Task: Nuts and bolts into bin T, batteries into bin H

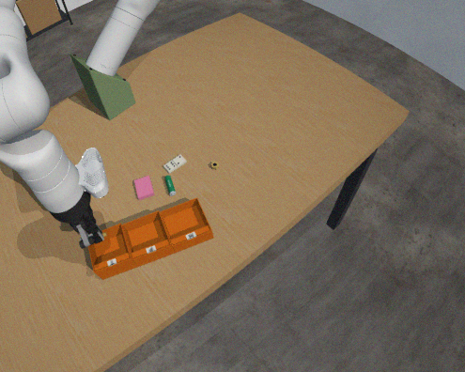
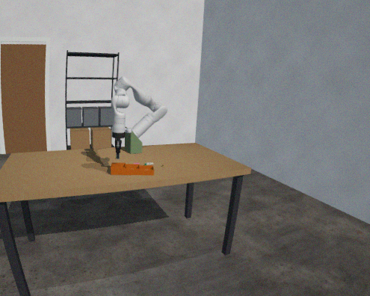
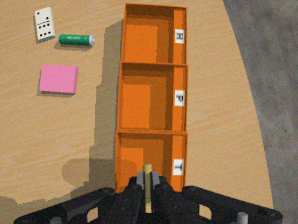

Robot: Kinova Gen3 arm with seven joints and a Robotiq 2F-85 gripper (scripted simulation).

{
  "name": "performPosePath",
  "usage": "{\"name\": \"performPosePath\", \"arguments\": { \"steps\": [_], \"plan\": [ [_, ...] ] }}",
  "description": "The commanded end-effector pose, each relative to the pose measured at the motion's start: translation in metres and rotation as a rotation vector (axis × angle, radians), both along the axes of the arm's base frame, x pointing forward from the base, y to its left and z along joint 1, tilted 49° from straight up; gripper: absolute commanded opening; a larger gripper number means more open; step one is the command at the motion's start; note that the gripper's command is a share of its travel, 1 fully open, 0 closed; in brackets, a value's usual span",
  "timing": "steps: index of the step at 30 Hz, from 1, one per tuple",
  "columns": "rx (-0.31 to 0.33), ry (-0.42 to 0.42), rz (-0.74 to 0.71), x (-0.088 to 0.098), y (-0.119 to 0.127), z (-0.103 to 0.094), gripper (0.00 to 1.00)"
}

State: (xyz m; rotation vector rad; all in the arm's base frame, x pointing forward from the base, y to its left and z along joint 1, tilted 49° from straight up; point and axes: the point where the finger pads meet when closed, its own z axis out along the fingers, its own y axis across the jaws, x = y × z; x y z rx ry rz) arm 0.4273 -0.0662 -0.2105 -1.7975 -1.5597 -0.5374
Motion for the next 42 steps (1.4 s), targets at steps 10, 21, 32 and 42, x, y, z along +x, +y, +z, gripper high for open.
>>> {"name": "performPosePath", "arguments": {
  "steps": [10,21,32,42],
  "plan": [
    [0.026,0.007,-0.002,-0.003,0.008,-0.005,0.0],
    [0.026,0.007,-0.002,-0.003,0.008,-0.005,0.0],
    [0.026,0.006,-0.002,-0.005,0.021,-0.016,0.0],
    [0.026,0.006,-0.002,-0.008,0.034,-0.028,0.0]
  ]
}}
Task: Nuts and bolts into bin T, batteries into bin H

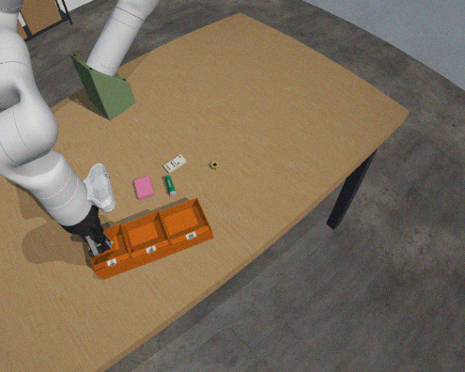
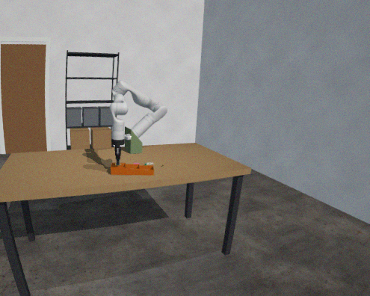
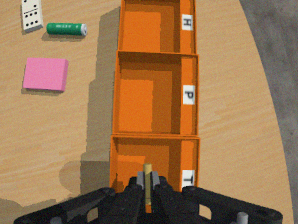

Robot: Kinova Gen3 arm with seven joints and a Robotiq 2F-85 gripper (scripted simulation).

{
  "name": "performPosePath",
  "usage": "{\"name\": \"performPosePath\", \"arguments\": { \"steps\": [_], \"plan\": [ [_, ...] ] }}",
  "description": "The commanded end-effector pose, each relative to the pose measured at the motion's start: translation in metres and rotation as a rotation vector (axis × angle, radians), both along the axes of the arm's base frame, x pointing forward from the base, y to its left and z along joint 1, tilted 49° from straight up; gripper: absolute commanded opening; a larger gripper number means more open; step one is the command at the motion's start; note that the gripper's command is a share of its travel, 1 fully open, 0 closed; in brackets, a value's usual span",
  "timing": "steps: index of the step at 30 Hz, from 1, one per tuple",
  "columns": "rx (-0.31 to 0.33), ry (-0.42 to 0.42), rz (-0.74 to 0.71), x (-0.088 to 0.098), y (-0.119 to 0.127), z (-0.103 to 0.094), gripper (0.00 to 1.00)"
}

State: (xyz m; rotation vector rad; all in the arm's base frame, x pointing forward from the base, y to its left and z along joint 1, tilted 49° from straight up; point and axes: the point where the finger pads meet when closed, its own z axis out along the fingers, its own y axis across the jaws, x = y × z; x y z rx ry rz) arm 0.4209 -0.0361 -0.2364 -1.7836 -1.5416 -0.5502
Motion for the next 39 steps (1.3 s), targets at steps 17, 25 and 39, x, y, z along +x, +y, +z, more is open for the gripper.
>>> {"name": "performPosePath", "arguments": {
  "steps": [17,25,39],
  "plan": [
    [0.003,0.001,0.002,-0.003,0.016,-0.012,0.0],
    [0.003,0.001,0.002,-0.003,0.016,-0.012,0.27],
    [0.003,0.001,0.002,-0.003,0.016,-0.012,0.27]
  ]
}}
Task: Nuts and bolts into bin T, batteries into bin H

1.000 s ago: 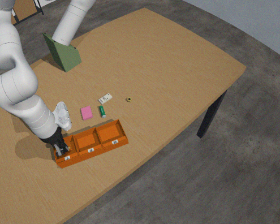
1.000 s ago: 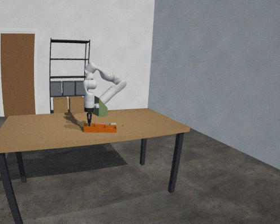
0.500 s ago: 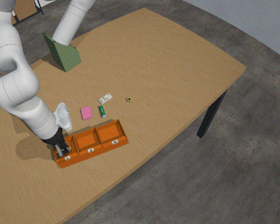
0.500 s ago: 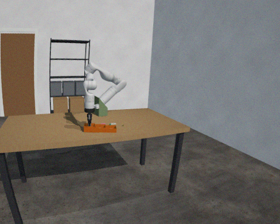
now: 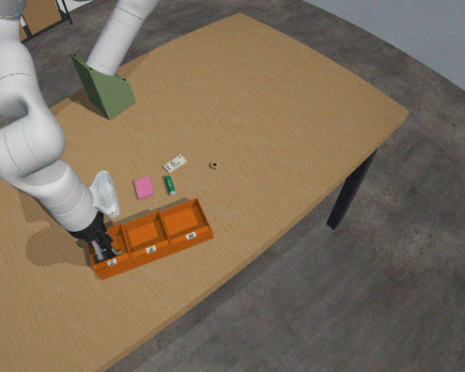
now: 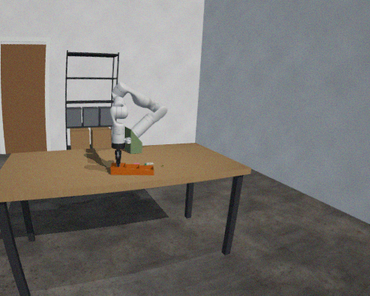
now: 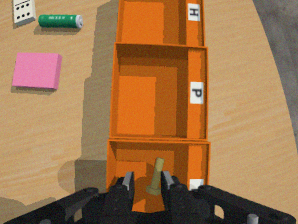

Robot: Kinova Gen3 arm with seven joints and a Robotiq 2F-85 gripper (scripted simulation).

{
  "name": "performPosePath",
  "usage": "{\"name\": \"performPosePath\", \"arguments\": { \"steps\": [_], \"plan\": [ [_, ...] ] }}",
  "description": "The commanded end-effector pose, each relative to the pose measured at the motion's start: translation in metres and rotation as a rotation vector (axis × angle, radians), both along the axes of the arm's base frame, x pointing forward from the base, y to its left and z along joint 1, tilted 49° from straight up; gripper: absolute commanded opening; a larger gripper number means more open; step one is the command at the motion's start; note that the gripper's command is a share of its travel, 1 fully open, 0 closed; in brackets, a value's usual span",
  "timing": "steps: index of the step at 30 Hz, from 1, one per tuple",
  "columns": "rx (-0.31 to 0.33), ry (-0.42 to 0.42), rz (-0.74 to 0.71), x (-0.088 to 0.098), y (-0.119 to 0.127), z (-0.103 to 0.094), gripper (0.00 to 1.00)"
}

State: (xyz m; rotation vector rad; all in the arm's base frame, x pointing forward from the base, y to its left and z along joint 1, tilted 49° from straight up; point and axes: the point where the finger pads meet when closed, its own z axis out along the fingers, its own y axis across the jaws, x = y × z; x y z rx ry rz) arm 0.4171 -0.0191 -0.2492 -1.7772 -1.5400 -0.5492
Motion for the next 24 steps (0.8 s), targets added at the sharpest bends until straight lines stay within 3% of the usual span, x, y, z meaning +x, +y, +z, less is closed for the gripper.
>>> {"name": "performPosePath", "arguments": {
  "steps": [1,24],
  "plan": [
    [-0.001,-0.001,-0.001,0.001,-0.001,0.001,0.27],
    [-0.001,-0.001,-0.001,0.004,-0.02,0.017,0.27]
  ]
}}
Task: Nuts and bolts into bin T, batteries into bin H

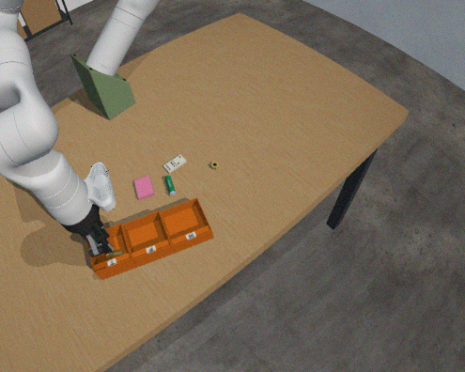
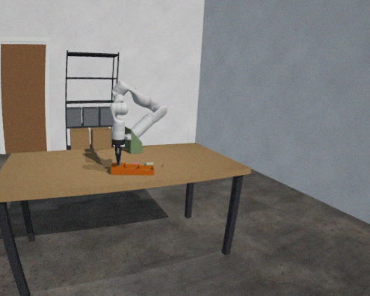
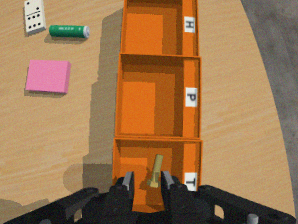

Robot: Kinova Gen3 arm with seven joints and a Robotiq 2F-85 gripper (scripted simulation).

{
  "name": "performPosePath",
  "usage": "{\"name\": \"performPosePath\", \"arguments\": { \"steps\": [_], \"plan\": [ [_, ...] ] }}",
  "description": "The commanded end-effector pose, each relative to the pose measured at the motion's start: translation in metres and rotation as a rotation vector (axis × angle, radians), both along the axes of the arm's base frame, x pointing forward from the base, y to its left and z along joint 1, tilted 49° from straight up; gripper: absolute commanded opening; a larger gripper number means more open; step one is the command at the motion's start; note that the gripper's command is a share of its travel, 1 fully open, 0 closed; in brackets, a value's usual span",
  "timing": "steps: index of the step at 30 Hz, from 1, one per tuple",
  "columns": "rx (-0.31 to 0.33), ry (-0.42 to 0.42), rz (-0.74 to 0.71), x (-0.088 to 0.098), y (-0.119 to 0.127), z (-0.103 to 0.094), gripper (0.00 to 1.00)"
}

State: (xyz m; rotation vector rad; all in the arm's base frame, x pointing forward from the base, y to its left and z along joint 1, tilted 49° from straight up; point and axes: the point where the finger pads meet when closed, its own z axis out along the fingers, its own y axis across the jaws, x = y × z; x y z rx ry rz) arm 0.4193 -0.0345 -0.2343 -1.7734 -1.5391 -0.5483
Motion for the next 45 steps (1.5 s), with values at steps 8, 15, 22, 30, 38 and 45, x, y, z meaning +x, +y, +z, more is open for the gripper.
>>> {"name": "performPosePath", "arguments": {
  "steps": [8,15,22,30,38,45],
  "plan": [
    [-0.004,-0.002,-0.004,0.005,-0.024,0.019,0.27],
    [-0.004,-0.002,-0.004,0.005,-0.024,0.019,0.27],
    [-0.043,0.218,-0.198,-0.002,0.008,0.057,0.31],
    [-0.04,0.352,-0.309,-0.009,0.041,0.094,0.31],
    [-0.064,0.61,-0.529,-0.018,0.084,0.144,0.31],
    [-0.07,0.822,-0.702,-0.026,0.122,0.188,0.31]
  ]
}}
